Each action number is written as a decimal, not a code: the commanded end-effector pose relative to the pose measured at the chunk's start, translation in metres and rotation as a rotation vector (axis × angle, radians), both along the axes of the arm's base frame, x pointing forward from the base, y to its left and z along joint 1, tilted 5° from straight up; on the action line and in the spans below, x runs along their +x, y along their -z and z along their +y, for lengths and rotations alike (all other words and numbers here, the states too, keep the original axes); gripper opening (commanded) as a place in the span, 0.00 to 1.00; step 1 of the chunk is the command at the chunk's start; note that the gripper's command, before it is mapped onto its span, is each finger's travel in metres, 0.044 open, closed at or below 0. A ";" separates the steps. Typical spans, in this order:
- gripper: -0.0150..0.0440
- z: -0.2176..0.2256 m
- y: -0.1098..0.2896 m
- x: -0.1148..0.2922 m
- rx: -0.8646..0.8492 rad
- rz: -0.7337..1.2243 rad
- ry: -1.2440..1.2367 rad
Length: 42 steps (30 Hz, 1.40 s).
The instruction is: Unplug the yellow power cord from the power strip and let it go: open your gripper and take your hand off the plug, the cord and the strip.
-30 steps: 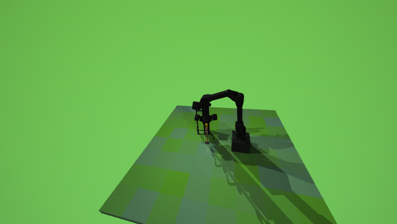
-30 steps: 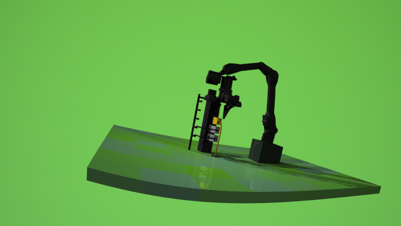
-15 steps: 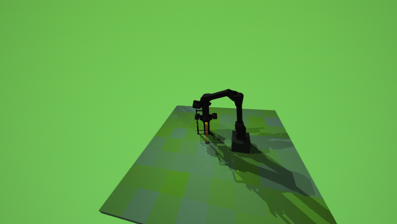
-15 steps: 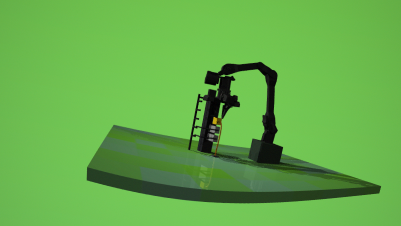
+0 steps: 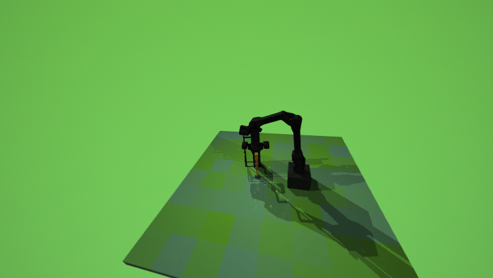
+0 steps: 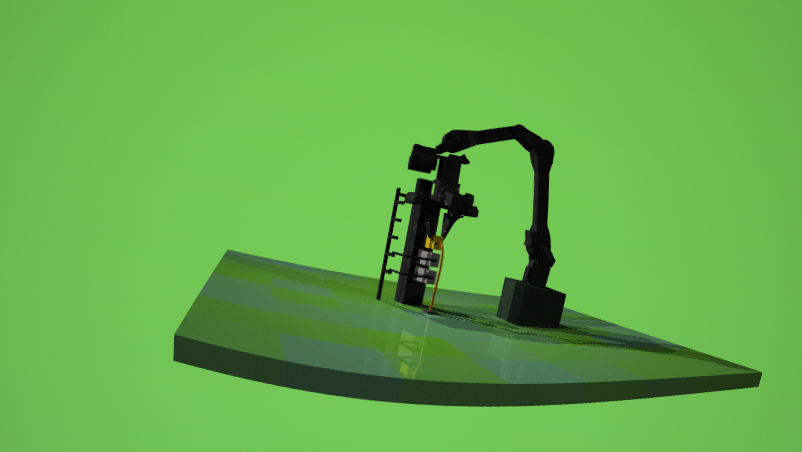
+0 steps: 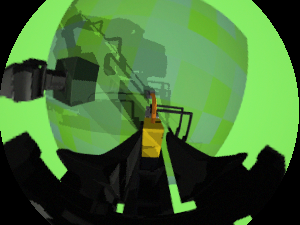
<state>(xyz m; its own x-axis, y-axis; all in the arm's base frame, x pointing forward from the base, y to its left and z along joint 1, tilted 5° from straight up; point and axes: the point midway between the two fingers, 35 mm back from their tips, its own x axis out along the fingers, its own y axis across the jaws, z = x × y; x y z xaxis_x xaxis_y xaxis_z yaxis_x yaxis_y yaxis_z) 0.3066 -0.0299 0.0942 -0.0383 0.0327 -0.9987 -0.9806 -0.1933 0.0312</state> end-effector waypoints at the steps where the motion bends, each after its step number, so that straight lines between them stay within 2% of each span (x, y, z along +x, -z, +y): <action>1: 0.53 0.000 0.003 -0.002 -0.001 0.008 -0.006; 4: 0.53 0.000 0.003 -0.002 -0.001 0.008 -0.006; 7: 0.39 0.000 0.001 0.000 0.000 0.002 0.000; 16: 0.29 0.000 0.001 0.000 0.000 0.002 0.000; 17: 0.25 0.000 0.001 0.000 0.000 0.002 0.000; 42: 0.25 0.039 -0.001 -0.007 0.003 0.005 -0.003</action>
<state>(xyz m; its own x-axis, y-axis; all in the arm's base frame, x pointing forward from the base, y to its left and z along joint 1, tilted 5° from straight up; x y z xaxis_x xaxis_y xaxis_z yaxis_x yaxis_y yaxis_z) 0.3056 -0.0266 0.0941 -0.0342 -0.0477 -0.9983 -0.9865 -0.1586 0.0413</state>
